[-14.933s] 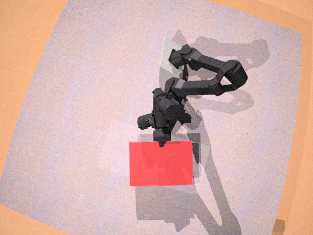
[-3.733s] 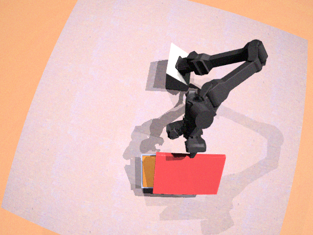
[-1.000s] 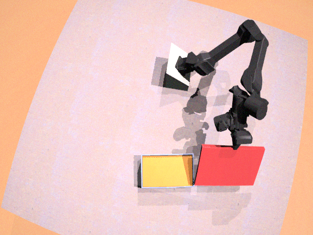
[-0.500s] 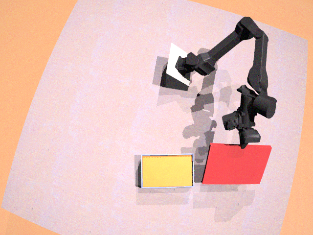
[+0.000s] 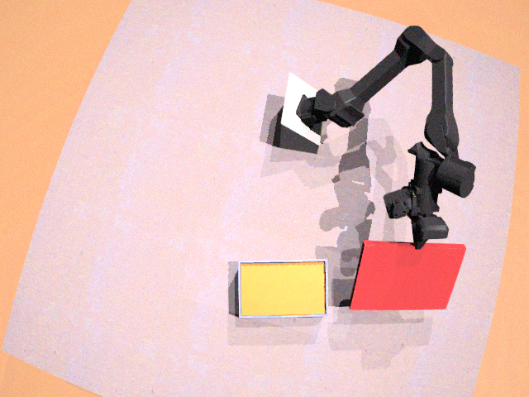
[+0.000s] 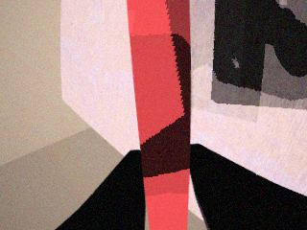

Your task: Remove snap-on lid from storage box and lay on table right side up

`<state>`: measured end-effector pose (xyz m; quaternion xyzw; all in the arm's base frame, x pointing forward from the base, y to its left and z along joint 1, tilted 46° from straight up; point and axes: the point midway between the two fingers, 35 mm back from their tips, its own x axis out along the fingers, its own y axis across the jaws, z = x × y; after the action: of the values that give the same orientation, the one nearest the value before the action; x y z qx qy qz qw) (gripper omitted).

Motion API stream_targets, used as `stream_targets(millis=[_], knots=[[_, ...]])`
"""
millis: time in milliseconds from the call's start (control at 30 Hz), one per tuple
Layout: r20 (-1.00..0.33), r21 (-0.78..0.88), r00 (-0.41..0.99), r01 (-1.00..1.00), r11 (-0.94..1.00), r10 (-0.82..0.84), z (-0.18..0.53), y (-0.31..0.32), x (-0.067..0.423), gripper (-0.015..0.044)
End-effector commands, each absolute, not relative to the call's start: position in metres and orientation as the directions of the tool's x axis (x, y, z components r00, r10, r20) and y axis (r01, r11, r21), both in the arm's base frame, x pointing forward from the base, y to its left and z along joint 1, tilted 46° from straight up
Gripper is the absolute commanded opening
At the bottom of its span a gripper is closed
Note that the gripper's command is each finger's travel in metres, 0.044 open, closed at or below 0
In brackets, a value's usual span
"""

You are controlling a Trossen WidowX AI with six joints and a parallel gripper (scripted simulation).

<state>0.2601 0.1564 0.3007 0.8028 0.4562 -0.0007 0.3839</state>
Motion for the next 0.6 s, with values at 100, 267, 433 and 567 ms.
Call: stream_targets(millis=[100,267,433,567], knots=[[-0.343,0.622,0.594,0.724,-0.298,0.728,0.299,0.159,0.260,0.0000],[-0.342,0.622,0.594,0.724,-0.298,0.728,0.293,0.163,0.259,0.0000],[-0.342,0.622,0.594,0.724,-0.298,0.728,0.289,0.166,0.258,0.0000],[-0.342,0.622,0.594,0.724,-0.298,0.728,0.287,0.168,0.257,0.0000]])
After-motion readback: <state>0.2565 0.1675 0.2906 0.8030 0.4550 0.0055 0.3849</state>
